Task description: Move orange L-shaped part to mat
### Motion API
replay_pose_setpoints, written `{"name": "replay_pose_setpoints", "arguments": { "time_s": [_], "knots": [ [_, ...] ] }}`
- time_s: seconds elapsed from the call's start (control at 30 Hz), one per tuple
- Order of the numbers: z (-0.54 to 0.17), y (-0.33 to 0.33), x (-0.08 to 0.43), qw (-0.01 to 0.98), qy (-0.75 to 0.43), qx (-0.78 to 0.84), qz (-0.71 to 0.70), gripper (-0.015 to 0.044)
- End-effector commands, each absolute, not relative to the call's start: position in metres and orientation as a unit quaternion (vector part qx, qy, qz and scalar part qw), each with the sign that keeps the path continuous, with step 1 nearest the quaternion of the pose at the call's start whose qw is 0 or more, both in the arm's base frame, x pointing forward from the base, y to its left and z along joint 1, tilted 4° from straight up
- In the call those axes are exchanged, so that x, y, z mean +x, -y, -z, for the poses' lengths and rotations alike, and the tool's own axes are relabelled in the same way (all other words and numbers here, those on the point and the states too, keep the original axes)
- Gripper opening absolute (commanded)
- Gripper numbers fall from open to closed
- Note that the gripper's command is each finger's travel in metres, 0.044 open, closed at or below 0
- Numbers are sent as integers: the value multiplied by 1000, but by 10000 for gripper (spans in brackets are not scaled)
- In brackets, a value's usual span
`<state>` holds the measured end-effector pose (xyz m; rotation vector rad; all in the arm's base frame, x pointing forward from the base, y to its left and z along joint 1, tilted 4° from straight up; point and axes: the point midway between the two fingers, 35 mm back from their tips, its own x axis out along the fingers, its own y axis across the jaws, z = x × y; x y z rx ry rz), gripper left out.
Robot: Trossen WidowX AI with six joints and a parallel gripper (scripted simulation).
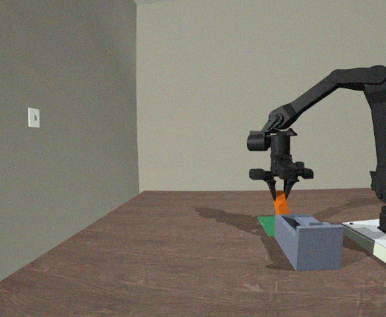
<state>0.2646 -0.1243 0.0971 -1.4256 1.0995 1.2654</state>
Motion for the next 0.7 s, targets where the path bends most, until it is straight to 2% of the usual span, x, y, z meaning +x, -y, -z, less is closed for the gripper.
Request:
{"name": "replay_pose_setpoints", "arguments": {
  "time_s": [0.0, 0.23, 0.4, 0.53, 0.67],
  "knots": [
    [-97, 124, 265, 453, -445, -577, -513, 79],
    [-99, 124, 265, 453, -445, -577, -513, 262],
    [-137, 124, 265, 453, -444, -578, -513, 394],
    [-182, 120, 258, 453, -444, -578, -514, 400],
    [-182, 121, 260, 454, -443, -584, -507, 400]
  ]
}}
